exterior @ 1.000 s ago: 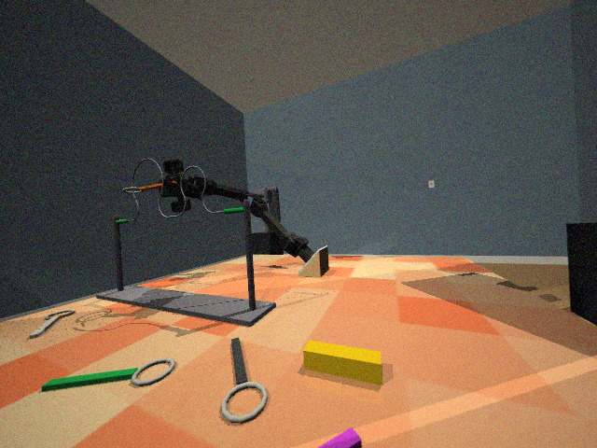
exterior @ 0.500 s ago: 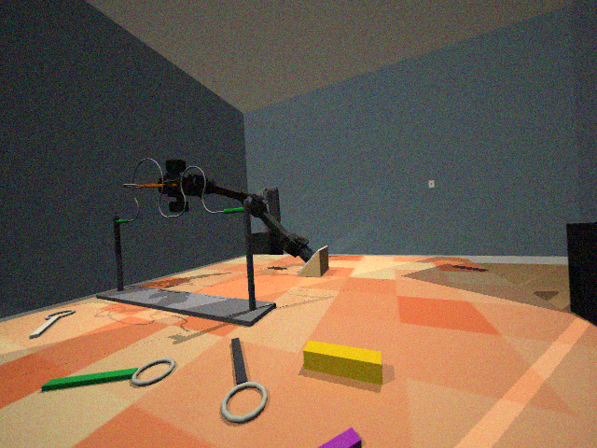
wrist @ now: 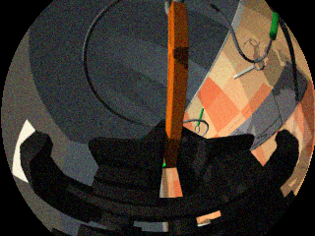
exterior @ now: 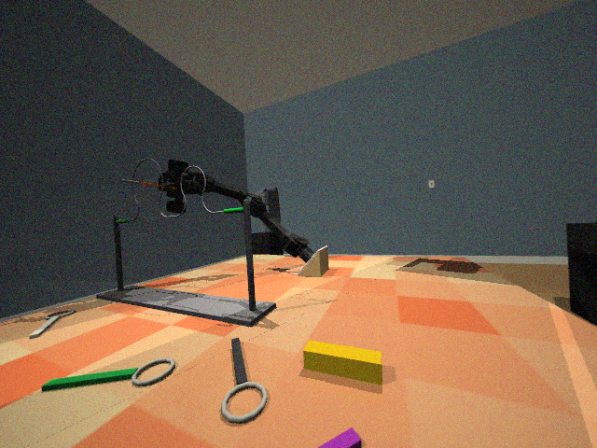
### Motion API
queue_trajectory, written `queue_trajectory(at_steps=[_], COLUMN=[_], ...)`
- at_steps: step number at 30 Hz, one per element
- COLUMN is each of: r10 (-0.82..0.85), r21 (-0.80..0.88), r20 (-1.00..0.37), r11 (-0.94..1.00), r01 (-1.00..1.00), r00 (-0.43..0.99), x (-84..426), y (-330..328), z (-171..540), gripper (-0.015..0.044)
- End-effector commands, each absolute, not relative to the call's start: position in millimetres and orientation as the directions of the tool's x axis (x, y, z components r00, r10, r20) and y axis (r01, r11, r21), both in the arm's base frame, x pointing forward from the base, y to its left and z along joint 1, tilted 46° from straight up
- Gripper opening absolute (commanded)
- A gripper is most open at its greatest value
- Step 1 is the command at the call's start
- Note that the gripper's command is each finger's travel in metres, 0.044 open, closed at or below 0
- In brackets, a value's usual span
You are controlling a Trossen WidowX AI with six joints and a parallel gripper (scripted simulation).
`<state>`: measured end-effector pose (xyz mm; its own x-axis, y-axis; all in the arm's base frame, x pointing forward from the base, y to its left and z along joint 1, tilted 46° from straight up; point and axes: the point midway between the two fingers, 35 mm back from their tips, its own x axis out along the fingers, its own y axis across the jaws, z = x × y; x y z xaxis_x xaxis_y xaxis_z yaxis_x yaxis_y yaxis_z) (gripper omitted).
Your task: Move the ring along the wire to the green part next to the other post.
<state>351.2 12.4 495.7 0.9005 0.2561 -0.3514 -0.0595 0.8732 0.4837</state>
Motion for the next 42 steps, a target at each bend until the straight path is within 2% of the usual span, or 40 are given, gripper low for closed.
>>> queue_trajectory(at_steps=[1,42], r10=[0.231,-0.017], r21=[0.433,-0.073], r20=[-0.362,-0.369], r11=[0.899,0.997], r01=[-0.056,-0.010], r00=[0.903,0.929], x=[352,355], y=[11,-6], z=[495,490], gripper=[-0.0150,-0.0150])
